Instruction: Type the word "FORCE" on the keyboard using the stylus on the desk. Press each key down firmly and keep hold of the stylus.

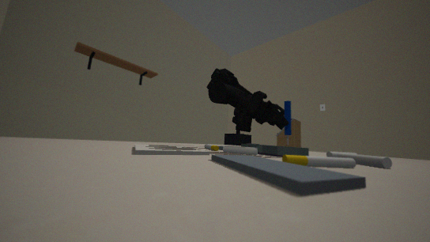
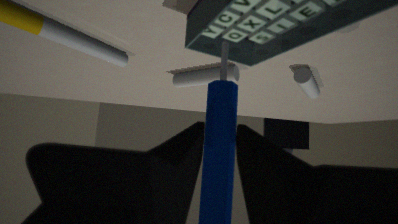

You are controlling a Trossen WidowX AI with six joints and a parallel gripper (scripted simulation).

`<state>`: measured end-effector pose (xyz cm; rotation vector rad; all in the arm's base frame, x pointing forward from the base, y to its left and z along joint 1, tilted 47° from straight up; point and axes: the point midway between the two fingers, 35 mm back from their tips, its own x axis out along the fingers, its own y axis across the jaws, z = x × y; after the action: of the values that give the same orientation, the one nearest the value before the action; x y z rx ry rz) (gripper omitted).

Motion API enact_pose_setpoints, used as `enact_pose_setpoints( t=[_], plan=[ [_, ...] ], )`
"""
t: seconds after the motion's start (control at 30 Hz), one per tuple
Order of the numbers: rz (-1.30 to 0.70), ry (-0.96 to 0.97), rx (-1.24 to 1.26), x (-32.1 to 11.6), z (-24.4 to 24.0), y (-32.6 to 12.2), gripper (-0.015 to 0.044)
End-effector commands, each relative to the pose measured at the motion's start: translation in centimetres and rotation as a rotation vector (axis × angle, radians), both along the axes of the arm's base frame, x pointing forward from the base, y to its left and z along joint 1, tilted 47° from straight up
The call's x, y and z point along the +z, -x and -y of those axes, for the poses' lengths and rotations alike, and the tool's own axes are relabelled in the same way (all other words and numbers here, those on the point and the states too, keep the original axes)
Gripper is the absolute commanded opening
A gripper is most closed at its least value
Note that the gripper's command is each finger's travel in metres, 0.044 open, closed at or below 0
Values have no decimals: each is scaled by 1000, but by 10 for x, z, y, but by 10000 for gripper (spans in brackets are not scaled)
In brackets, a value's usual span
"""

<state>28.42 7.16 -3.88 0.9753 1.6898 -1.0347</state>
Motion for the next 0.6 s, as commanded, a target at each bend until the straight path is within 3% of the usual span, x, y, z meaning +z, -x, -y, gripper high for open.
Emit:
enact_pose_setpoints(
  t=[0.0,0.57],
  plan=[
    [5,1,6,0,1,-1,81],
    [5,1,6,-5,6,-2,81]
  ],
)
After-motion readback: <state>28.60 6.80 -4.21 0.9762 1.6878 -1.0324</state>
